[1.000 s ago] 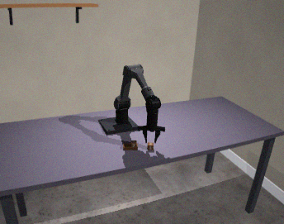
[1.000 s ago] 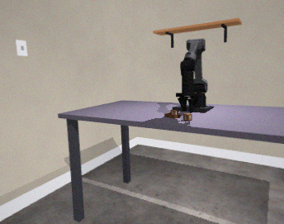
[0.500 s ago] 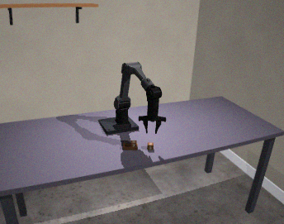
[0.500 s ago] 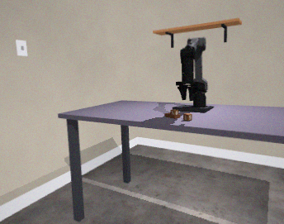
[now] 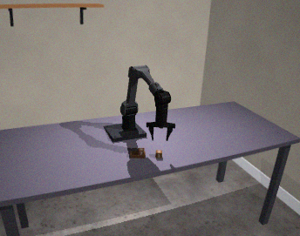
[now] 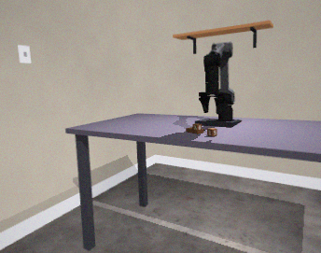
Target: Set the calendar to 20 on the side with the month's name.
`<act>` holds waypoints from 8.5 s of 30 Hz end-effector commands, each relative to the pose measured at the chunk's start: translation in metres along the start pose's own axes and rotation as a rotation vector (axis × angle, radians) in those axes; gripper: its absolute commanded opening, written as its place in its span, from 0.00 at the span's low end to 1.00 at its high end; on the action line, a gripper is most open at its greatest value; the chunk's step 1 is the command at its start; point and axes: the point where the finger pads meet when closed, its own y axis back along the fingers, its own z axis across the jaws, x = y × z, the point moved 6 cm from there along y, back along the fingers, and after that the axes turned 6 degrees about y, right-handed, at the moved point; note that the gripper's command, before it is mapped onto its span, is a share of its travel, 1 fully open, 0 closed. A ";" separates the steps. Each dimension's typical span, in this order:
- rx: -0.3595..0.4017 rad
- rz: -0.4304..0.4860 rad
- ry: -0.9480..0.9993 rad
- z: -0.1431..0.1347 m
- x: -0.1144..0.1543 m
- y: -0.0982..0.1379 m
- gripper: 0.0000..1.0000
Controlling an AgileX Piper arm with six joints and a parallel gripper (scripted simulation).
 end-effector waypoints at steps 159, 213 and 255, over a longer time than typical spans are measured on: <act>0.000 -0.001 1.584 0.000 -0.002 -0.061 0.61; -0.001 0.001 1.584 0.000 -0.001 -0.089 0.61; 0.000 -0.001 1.584 0.000 -0.002 -0.091 0.35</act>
